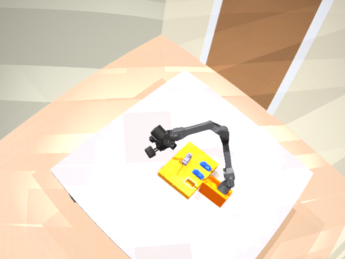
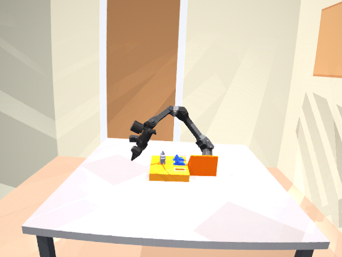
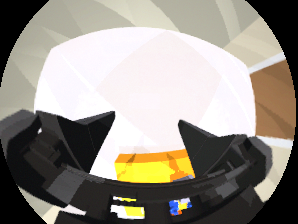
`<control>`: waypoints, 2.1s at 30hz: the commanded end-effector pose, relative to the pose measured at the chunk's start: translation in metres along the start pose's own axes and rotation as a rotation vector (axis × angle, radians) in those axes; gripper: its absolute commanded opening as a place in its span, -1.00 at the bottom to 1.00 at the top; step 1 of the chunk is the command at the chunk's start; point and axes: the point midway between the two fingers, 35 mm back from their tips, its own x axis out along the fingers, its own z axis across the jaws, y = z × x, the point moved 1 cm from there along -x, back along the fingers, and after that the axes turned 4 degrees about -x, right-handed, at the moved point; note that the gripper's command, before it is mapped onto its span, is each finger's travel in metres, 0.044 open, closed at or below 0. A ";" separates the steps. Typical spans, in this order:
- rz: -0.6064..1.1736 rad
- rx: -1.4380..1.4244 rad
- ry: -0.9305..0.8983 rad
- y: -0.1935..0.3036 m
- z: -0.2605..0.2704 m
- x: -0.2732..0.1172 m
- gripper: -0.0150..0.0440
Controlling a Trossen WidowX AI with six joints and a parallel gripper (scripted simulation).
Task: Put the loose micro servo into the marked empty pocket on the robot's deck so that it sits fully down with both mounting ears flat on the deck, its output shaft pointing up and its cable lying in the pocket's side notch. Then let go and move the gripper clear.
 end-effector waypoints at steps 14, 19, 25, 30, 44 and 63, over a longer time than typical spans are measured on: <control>0.190 0.533 0.013 0.047 -0.032 -0.039 1.00; 0.244 0.684 0.048 0.062 -0.042 -0.051 1.00; 0.304 0.865 0.108 0.080 -0.057 -0.065 1.00; 0.347 1.015 0.172 0.096 -0.070 -0.078 1.00; 0.398 1.265 0.309 0.122 -0.093 -0.100 1.00; 0.397 1.265 0.309 0.137 -0.094 -0.069 1.00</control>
